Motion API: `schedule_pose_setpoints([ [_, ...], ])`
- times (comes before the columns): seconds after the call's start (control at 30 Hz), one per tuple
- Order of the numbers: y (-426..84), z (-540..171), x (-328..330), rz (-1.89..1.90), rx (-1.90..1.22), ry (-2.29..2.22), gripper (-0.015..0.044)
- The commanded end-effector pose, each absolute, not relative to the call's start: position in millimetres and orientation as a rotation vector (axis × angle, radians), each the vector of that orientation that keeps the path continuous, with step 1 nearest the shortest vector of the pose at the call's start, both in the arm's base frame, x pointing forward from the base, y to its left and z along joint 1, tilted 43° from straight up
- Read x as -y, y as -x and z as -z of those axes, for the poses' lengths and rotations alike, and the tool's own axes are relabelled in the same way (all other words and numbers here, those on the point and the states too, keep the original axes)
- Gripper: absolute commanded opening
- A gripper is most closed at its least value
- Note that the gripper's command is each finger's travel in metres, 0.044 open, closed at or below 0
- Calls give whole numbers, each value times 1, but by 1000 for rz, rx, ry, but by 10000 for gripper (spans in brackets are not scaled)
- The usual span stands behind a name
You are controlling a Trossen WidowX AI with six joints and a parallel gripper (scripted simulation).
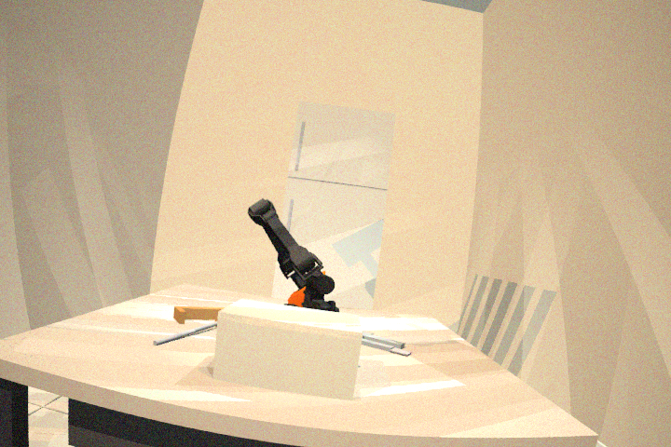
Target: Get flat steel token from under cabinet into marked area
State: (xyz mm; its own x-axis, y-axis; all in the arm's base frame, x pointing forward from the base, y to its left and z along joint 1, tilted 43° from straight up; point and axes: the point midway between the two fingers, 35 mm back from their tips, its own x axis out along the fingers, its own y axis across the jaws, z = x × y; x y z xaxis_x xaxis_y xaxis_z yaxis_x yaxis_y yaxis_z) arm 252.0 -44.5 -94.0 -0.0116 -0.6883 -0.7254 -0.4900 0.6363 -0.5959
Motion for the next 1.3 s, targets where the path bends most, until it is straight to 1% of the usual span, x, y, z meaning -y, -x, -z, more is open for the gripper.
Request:
schedule_pose_setpoints([
  [0.0, -251, 98, 38, 196, -1656, 982, 0],
  [1.27, -244, 129, 4, 194, -1656, 979, 0],
])
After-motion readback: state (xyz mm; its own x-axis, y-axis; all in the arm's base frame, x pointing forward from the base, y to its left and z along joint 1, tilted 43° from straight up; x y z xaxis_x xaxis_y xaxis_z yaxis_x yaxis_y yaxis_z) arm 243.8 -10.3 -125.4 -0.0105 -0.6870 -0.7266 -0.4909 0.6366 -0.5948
